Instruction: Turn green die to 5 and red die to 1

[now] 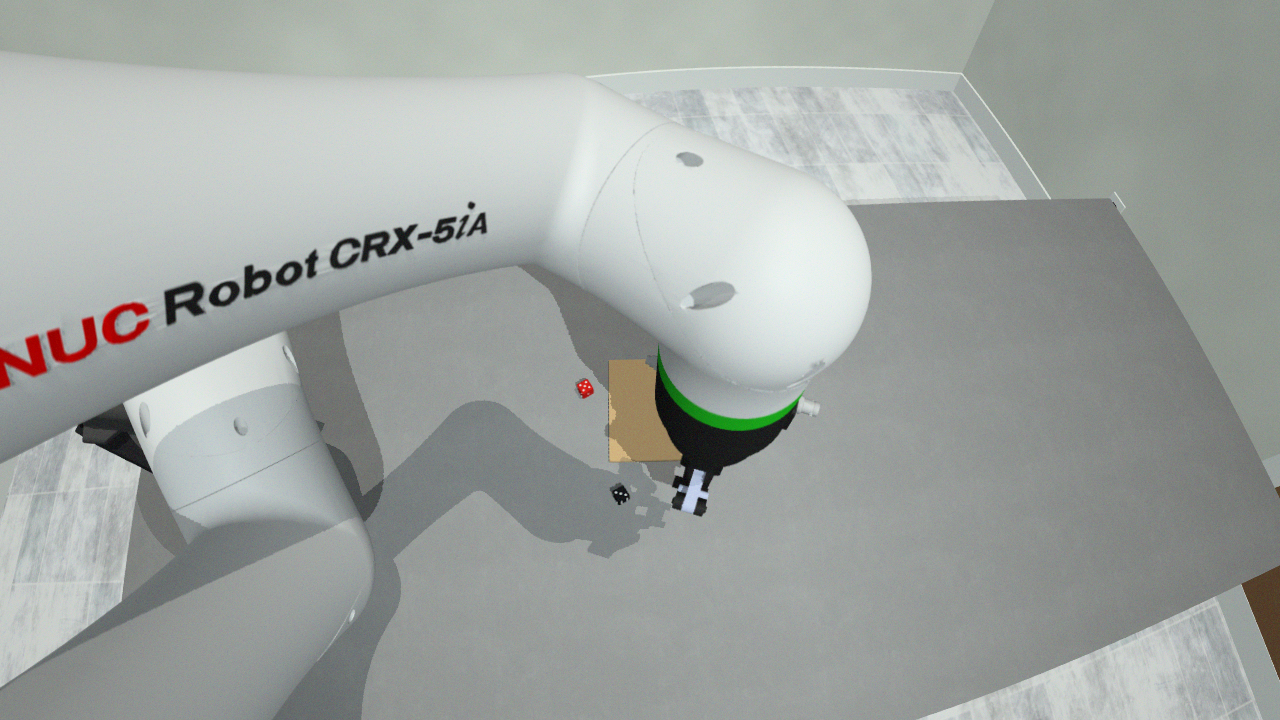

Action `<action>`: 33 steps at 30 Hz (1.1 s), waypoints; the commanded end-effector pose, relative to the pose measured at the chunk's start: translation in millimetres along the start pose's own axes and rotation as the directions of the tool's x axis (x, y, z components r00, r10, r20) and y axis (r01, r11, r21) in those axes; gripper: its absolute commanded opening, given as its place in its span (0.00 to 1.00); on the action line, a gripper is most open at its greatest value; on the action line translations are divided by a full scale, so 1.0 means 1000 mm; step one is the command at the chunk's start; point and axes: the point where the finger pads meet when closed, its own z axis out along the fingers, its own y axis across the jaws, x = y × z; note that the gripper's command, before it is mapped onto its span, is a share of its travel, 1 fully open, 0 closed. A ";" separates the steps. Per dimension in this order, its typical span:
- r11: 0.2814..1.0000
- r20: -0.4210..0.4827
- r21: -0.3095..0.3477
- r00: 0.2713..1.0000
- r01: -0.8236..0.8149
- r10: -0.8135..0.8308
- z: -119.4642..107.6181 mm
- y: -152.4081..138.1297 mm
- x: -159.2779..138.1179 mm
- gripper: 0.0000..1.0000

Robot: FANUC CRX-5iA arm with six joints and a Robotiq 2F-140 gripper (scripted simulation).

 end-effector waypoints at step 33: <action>0.859 0.001 0.000 0.859 0.512 -0.512 -0.005 0.139 0.044 0.07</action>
